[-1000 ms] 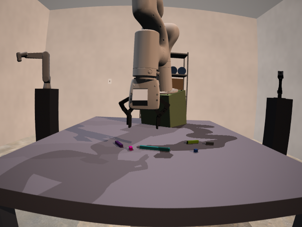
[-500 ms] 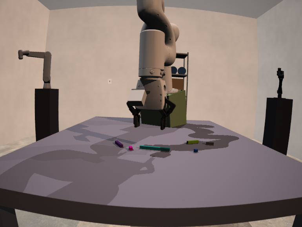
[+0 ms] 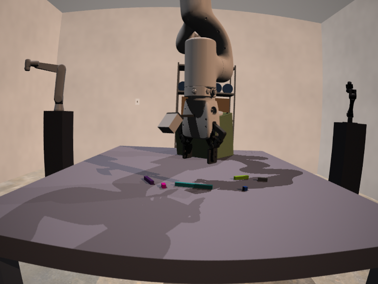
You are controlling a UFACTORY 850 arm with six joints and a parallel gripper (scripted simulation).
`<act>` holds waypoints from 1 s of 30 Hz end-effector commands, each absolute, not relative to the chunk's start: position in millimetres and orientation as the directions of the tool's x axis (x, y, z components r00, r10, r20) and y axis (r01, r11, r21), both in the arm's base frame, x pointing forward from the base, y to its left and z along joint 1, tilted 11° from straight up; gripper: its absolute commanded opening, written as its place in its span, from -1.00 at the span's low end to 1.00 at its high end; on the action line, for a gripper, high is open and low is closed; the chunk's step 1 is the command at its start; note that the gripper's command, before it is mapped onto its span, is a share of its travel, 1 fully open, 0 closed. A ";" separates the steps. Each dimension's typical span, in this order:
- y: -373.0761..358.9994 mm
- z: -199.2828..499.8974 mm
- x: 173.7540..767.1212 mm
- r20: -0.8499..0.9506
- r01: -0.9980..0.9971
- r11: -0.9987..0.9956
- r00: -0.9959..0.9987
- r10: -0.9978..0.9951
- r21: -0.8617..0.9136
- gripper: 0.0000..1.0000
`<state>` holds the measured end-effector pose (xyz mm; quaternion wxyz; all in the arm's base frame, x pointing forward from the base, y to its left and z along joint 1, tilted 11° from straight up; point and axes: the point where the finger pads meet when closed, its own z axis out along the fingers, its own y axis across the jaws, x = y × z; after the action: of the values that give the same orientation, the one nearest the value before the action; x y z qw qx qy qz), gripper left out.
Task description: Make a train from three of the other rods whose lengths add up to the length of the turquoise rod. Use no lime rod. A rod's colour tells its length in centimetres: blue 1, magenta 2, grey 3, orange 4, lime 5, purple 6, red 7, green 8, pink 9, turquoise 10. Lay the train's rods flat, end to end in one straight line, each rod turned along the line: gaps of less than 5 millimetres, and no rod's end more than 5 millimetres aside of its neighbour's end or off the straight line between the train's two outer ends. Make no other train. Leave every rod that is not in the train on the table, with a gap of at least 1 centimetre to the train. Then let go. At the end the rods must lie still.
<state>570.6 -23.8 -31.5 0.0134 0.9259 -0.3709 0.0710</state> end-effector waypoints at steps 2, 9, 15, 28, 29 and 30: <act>-12.6 -32.3 569.7 0.171 -0.805 -0.589 0.573 -0.801 -0.062 1.00; 1.1 -34.0 567.2 0.154 -0.909 -0.406 0.390 -0.908 -0.096 1.00; 10.8 -35.3 565.4 0.137 -0.957 -0.264 0.247 -0.959 -0.118 1.00; 34.7 -38.3 560.0 0.084 -0.981 0.113 -0.127 -0.988 -0.160 1.00; 36.5 -38.6 559.5 0.079 -0.977 0.141 -0.155 -0.985 -0.162 1.00; 38.3 -38.8 559.1 0.075 -0.972 0.169 -0.183 -0.980 -0.164 1.00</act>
<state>560.1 30.9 -38.5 -0.0198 0.6864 -0.7252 0.0509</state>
